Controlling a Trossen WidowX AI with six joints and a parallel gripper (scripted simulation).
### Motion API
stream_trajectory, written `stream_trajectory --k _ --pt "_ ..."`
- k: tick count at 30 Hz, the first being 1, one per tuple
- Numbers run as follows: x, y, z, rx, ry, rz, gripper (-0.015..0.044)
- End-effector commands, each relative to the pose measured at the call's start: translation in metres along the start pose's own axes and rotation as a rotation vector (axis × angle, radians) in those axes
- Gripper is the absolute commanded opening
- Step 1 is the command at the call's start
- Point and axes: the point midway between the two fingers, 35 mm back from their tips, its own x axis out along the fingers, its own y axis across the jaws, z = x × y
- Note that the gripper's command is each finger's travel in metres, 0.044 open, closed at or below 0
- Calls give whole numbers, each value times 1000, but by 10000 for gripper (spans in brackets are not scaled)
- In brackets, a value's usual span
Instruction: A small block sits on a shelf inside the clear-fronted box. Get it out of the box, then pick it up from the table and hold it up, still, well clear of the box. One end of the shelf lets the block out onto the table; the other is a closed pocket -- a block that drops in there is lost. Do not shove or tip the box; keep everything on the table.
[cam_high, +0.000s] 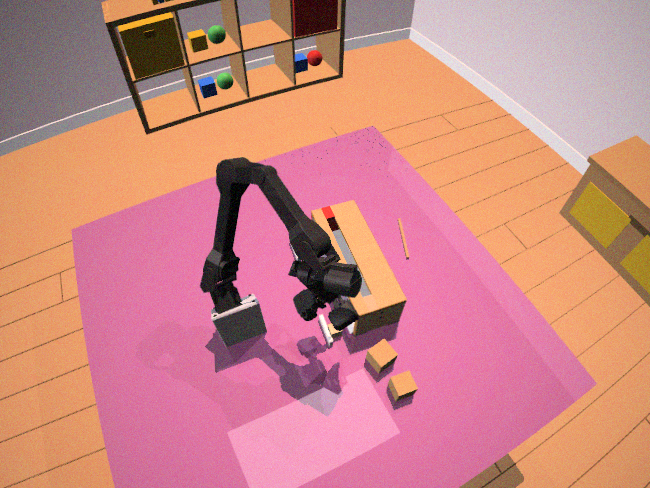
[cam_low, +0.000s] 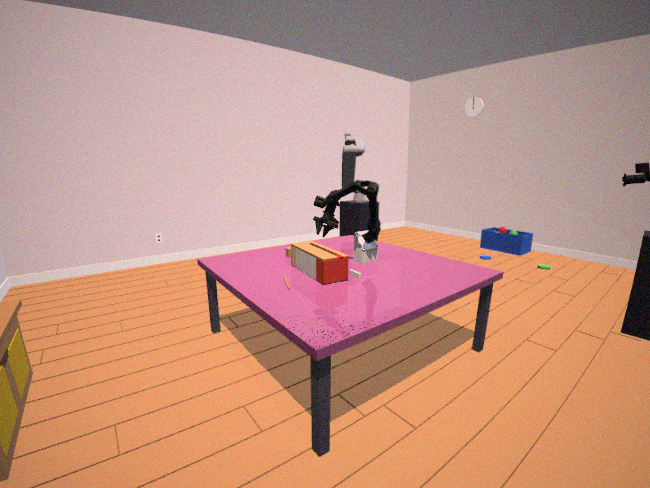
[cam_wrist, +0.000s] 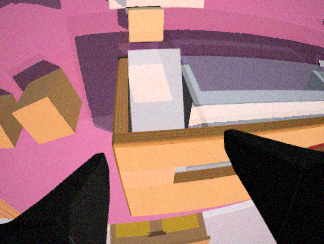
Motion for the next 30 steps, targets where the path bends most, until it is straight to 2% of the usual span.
stream_trajectory --k 1,6,14,30 --pt "-1 1 1 108 19 -8 285" --pt "1 1 1 109 19 -8 285" --pt "84 -3 36 109 19 -11 285" --pt "99 -4 42 107 16 -10 285"
